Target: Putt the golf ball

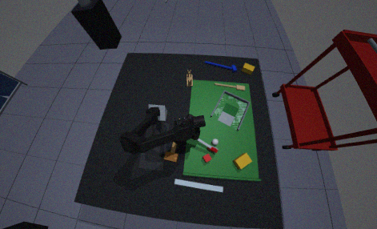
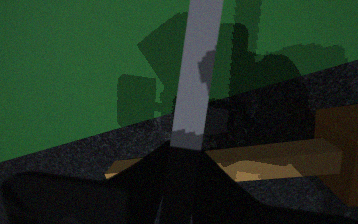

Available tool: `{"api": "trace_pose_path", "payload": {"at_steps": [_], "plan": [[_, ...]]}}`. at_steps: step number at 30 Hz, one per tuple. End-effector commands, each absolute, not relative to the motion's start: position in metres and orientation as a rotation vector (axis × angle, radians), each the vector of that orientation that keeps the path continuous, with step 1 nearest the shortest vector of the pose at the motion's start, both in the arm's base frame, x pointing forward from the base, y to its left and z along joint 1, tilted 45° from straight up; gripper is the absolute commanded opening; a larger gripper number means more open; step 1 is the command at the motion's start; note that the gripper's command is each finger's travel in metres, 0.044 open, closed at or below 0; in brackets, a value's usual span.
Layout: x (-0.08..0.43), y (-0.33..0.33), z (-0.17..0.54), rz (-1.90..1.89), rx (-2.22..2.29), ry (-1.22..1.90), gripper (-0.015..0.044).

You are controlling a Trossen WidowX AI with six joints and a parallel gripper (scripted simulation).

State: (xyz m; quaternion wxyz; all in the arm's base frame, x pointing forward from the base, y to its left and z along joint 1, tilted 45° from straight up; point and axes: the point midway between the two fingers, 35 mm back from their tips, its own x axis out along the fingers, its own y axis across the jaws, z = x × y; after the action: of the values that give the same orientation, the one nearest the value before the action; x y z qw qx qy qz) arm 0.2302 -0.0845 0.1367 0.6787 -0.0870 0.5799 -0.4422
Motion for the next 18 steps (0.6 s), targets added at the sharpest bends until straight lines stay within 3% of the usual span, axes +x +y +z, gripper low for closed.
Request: {"api": "trace_pose_path", "payload": {"at_steps": [1, 18], "plan": [[0.2298, -0.0895, 0.1338, -0.995, -0.204, 1.299, 0.0], [0.2253, -0.0965, 0.137, -0.995, -0.202, 1.3, 0.0]]}}
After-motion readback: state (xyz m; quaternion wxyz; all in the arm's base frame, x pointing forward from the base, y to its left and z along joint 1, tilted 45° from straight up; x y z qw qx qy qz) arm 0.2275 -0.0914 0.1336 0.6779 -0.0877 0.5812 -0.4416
